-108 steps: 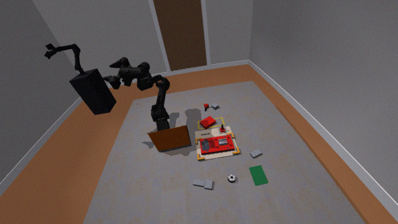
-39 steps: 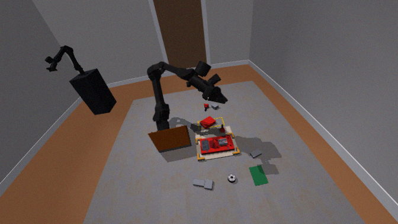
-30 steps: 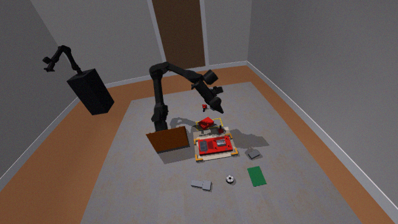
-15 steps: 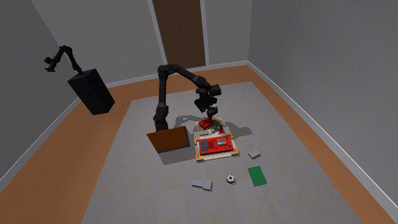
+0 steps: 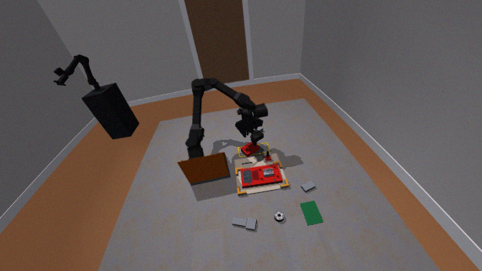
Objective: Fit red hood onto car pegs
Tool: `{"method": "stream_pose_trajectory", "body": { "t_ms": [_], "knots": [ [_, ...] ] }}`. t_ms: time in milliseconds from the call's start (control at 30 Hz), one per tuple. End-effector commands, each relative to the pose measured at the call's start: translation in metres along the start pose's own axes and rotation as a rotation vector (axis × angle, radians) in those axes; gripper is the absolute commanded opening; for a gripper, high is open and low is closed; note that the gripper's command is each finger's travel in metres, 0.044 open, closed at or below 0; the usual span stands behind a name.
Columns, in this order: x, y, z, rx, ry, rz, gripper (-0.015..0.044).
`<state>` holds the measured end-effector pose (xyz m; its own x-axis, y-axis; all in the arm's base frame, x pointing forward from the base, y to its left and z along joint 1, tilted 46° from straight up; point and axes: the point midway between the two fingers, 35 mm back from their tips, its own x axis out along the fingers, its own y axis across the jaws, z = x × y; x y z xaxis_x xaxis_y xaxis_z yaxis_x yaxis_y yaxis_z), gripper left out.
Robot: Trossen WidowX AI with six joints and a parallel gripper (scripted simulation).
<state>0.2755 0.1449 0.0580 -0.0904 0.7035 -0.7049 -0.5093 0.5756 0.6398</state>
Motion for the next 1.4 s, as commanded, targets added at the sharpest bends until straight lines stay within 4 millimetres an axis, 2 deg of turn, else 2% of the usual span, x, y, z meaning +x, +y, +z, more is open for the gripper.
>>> {"method": "stream_pose_trajectory", "body": {
  "t_ms": [0, 1367],
  "knots": [
    [0.004, 0.001, -0.001, 0.006, 0.003, 0.007, 0.0440],
    [0.035, 0.001, -0.002, 0.006, 0.002, 0.008, 0.0440]
  ]
}}
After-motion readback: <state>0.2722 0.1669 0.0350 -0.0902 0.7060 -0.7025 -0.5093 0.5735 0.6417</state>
